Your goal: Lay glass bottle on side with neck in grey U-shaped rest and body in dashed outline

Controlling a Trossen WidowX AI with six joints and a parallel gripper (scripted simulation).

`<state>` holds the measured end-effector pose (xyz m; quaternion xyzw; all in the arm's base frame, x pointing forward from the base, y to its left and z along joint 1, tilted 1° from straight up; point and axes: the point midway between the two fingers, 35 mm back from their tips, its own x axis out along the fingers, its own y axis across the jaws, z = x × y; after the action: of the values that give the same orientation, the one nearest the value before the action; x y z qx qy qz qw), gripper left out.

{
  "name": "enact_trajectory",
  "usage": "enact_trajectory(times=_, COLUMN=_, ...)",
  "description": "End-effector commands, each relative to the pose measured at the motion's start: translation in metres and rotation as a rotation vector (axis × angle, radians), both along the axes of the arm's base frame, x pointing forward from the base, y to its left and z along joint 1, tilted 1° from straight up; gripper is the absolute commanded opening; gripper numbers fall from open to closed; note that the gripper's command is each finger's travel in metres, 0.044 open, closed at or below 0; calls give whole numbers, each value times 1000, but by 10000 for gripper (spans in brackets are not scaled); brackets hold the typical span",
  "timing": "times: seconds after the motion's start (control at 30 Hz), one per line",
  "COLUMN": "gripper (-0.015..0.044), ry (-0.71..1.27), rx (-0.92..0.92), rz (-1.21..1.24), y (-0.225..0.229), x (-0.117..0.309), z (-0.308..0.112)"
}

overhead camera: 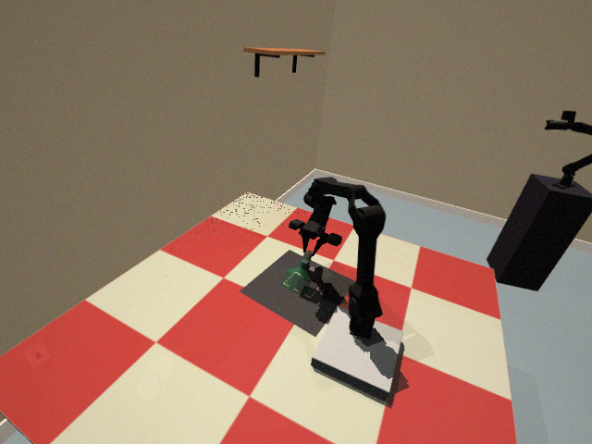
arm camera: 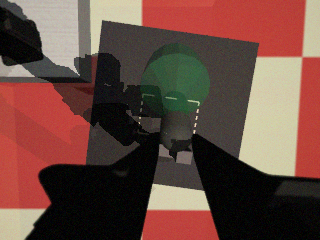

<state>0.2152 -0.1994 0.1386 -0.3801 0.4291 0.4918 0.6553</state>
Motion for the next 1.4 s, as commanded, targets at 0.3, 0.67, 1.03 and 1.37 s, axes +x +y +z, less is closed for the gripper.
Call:
enact_trajectory(times=0.3, gripper=121, ry=-5, rx=5, rz=0, y=-18, x=-6, z=-10)
enact_trajectory(times=0.67, gripper=121, ry=-16, rx=15, rz=-1, y=-29, x=-10, z=-17)
enact_trajectory(times=1.03, gripper=121, ry=-25, rx=20, rz=-5, y=-40, x=-14, z=-26)
enact_trajectory(times=1.37, gripper=121, ry=-32, rx=21, rz=-11, y=-49, x=-17, z=-35)
